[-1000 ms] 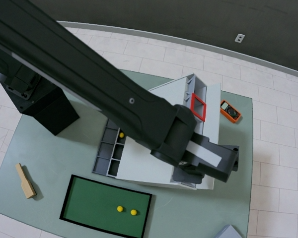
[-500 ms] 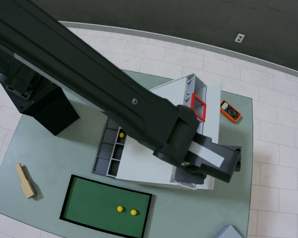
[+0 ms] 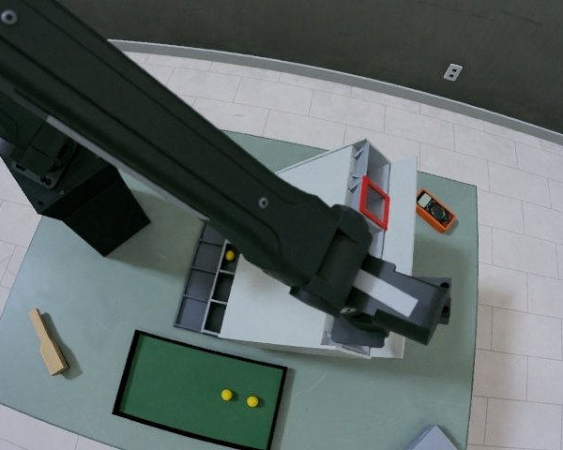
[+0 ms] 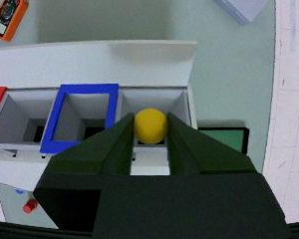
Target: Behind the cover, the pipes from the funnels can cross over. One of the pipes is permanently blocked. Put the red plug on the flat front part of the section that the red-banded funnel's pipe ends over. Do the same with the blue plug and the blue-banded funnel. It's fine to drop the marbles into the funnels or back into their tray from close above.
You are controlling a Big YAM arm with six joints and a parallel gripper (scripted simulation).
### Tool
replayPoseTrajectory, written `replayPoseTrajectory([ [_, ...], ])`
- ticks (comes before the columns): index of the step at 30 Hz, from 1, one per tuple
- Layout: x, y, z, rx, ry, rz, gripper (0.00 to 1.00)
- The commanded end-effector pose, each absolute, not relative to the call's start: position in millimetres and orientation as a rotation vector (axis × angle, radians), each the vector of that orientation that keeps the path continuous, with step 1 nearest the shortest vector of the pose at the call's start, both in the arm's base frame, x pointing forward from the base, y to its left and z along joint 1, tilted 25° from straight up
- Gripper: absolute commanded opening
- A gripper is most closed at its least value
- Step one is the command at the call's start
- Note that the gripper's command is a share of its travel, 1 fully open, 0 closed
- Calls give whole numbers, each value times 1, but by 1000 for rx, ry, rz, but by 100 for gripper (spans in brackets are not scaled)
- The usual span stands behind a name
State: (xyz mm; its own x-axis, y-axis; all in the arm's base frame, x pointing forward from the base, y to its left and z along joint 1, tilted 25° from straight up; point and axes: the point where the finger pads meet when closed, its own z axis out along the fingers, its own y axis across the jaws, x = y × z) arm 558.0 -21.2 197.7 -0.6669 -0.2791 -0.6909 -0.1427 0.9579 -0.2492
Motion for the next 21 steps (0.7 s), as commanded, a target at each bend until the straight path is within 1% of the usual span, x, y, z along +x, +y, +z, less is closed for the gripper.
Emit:
replayPoseTrajectory([
  [1,563,-25,193,-292,2300,-225,0],
  [21,565,-29,183,-293,2300,-224,0],
])
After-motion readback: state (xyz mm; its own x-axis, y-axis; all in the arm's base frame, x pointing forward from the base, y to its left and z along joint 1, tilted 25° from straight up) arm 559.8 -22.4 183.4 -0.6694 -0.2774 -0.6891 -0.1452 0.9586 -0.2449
